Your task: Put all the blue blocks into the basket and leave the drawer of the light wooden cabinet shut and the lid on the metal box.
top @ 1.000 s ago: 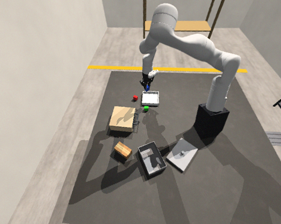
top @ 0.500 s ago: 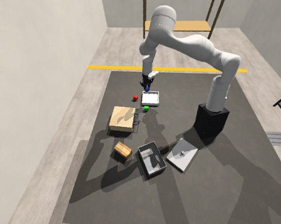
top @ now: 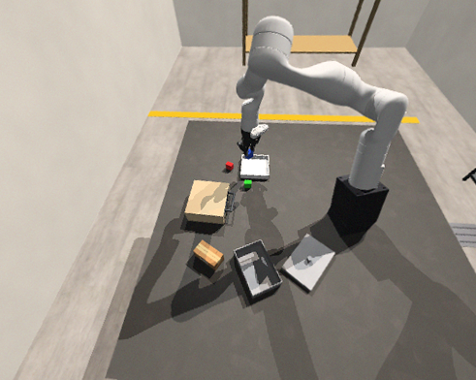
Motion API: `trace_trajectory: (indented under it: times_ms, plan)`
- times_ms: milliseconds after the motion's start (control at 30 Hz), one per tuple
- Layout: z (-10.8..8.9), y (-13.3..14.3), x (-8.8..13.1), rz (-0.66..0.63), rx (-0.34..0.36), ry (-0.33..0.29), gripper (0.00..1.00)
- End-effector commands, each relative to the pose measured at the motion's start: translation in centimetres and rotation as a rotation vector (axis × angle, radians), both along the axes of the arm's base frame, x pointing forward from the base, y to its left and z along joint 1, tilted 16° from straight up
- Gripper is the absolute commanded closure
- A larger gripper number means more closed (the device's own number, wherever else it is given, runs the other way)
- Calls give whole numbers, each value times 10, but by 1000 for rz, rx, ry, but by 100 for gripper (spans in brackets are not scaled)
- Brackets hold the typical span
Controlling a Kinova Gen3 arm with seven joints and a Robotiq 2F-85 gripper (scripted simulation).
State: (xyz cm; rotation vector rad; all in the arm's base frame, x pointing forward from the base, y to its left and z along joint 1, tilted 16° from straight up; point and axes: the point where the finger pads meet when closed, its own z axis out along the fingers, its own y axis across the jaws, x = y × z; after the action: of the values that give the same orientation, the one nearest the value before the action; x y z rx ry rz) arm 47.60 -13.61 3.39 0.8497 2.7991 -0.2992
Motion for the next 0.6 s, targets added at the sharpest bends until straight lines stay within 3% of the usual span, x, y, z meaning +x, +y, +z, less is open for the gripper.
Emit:
trace_trajectory:
  times_ms: [0,567]
  plan:
    - [0,0,1,0,0,-2,90]
    - [-30,-7,5,0,0,-2,90]
